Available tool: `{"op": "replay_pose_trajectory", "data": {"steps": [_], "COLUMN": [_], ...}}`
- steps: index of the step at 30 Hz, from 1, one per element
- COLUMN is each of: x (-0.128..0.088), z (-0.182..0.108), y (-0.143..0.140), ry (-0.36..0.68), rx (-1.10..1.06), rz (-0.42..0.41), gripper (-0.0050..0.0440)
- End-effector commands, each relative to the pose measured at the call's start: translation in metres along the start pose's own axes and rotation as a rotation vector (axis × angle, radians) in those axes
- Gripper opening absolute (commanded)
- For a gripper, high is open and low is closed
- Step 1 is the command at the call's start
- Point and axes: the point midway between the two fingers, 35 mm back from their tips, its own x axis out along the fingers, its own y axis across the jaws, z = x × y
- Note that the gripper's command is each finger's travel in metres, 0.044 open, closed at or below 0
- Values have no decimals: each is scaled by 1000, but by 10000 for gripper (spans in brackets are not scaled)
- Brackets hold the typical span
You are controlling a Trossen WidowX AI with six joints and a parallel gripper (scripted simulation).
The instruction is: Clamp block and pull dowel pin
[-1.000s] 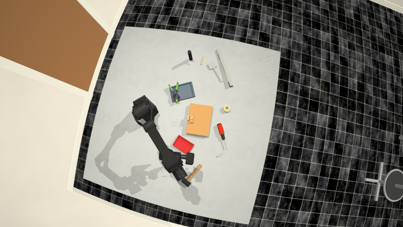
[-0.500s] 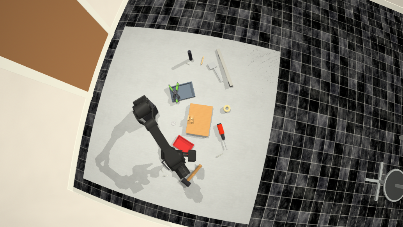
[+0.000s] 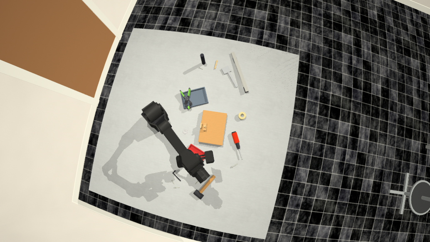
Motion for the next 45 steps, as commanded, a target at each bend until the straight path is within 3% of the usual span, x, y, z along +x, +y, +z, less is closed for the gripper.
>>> {"op": "replay_pose_trajectory", "data": {"steps": [1, 45], "x": [1, 26], "z": [-9, -93], "y": [5, 58], "ry": [-5, -22], "rx": [-64, -706], "rz": [-7, -50], "gripper": [440, 440]}}
